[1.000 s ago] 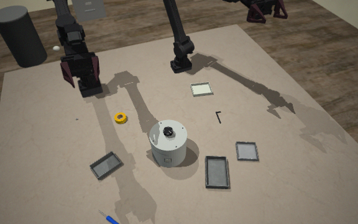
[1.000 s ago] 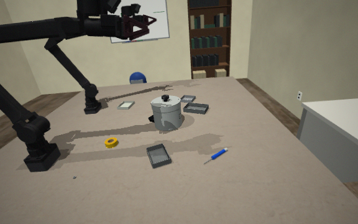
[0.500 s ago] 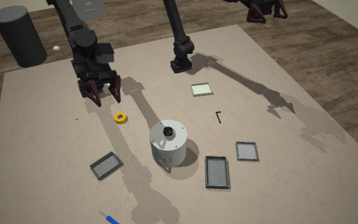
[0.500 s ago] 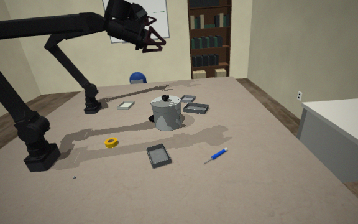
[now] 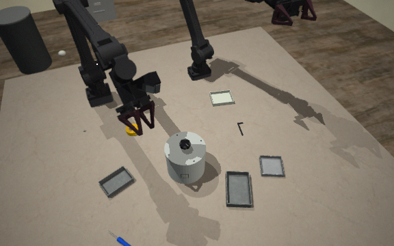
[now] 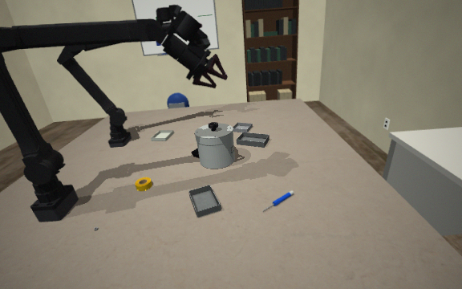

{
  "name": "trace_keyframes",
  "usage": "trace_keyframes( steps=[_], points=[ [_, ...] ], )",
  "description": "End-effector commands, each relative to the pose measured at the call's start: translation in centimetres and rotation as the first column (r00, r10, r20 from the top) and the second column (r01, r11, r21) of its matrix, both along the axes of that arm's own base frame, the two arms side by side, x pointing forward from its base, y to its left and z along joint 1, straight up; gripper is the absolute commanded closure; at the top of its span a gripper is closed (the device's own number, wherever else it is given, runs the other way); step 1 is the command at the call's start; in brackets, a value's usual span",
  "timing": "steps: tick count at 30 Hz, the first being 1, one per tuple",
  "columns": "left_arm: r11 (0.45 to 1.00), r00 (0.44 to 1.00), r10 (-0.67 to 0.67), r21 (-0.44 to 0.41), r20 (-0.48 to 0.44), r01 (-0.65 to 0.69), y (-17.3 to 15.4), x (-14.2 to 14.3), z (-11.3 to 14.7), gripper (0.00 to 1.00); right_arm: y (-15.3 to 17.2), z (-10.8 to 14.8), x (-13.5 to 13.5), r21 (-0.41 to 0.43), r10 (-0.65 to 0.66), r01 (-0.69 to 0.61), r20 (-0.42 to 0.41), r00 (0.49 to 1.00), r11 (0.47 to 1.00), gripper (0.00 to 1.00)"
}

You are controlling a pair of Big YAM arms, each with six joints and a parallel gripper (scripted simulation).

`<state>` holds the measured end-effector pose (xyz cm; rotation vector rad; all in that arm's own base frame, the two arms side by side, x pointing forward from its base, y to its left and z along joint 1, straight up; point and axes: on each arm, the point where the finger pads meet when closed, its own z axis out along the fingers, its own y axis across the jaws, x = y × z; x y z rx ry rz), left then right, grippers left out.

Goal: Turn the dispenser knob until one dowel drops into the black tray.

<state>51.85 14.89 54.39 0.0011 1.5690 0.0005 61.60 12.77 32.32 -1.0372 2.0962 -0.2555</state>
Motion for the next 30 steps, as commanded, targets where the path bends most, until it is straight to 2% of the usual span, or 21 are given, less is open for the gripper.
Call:
trace_keyframes(
  steps=[1, 6, 11, 13, 14, 15, 17, 22, 28, 30],
  points=[
    [1.000, 1.000, 0.007, 0.007, 0.004, -0.007, 0.6, 0.3, -0.1, 0.00, 3.0, 3.2, 1.7, -0.080, 0.121, -0.119, 0.016, 0.993, 0.990, 0.31],
    [1.000, 1.000, 0.007, 0.007, 0.004, -0.007, 0.6, 0.3, -0.1, 0.00, 4.9, 1.0, 1.7, -0.174, 0.232, -0.244, -0.091, 0.969, 0.954, 0.31],
    [1.000, 1.000, 0.007, 0.007, 0.004, -0.007, 0.6, 0.3, -0.1, 0.00, 7.0, -1.9, 1.4, -0.239, 0.335, -0.382, -0.213, 0.918, 0.893, 0.31],
    [1.000, 1.000, 0.007, 0.007, 0.004, -0.007, 0.6, 0.3, -0.1, 0.00, 7.0, -1.9, 1.4, -0.239, 0.335, -0.382, -0.213, 0.918, 0.893, 0.31],
    [1.000, 1.000, 0.007, 0.007, 0.004, -0.007, 0.6, 0.3, -0.1, 0.00, 5.1, 0.2, 1.5, -0.241, 0.307, -0.346, -0.184, 0.934, 0.907, 0.31],
    [1.000, 1.000, 0.007, 0.007, 0.004, -0.007, 0.6, 0.3, -0.1, 0.00, 7.5, -2.6, 1.3, -0.241, 0.347, -0.402, -0.238, 0.907, 0.884, 0.31],
    [1.000, 1.000, 0.007, 0.007, 0.004, -0.007, 0.6, 0.3, -0.1, 0.00, 8.9, -3.7, 0.8, -0.255, 0.395, -0.466, -0.286, 0.873, 0.847, 0.31],
    [1.000, 1.000, 0.007, 0.007, 0.004, -0.007, 0.6, 0.3, -0.1, 0.00, 10.6, -5.4, -0.1, -0.284, 0.484, -0.604, -0.395, 0.781, 0.744, 0.31],
    [1.000, 1.000, 0.007, 0.007, 0.004, -0.007, 0.6, 0.3, -0.1, 0.00, 12.7, -8.5, -1.3, -0.266, 0.559, -0.754, -0.535, 0.634, 0.600, 0.31],
    [1.000, 1.000, 0.007, 0.007, 0.004, -0.007, 0.6, 0.3, -0.1, 0.00, 12.7, -8.5, -1.3, -0.266, 0.559, -0.754, -0.535, 0.634, 0.600, 0.31]
  ],
)
